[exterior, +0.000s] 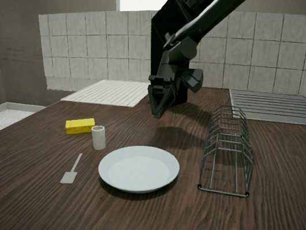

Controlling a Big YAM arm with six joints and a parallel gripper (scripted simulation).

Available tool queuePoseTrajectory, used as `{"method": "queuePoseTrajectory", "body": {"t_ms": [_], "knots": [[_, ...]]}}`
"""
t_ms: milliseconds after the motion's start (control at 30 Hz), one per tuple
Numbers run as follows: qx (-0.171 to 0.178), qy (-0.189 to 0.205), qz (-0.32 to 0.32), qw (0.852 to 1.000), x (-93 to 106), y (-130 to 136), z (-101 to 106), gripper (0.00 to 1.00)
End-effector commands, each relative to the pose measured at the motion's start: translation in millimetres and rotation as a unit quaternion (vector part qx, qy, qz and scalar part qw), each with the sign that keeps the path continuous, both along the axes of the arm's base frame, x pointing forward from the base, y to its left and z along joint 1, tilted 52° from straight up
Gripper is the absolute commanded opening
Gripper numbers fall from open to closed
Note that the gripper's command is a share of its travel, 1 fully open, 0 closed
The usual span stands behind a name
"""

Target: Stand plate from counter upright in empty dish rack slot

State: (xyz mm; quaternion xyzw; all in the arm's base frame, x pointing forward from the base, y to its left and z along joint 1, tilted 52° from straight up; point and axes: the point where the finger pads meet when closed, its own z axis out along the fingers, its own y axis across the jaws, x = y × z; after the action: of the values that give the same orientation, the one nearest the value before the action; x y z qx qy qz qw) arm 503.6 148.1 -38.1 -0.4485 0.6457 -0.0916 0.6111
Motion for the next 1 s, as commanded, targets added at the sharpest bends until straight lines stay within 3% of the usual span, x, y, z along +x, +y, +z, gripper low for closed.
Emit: {"method": "queuePoseTrajectory", "body": {"t_ms": [0, 967], "knots": [[0.003, 0.000, -0.003, 1.000, -1.6, -1.9, 1.1, 0.26], [0.004, -0.002, 0.004, 1.000, -0.2, 7.9, -2.0, 0.26]]}}
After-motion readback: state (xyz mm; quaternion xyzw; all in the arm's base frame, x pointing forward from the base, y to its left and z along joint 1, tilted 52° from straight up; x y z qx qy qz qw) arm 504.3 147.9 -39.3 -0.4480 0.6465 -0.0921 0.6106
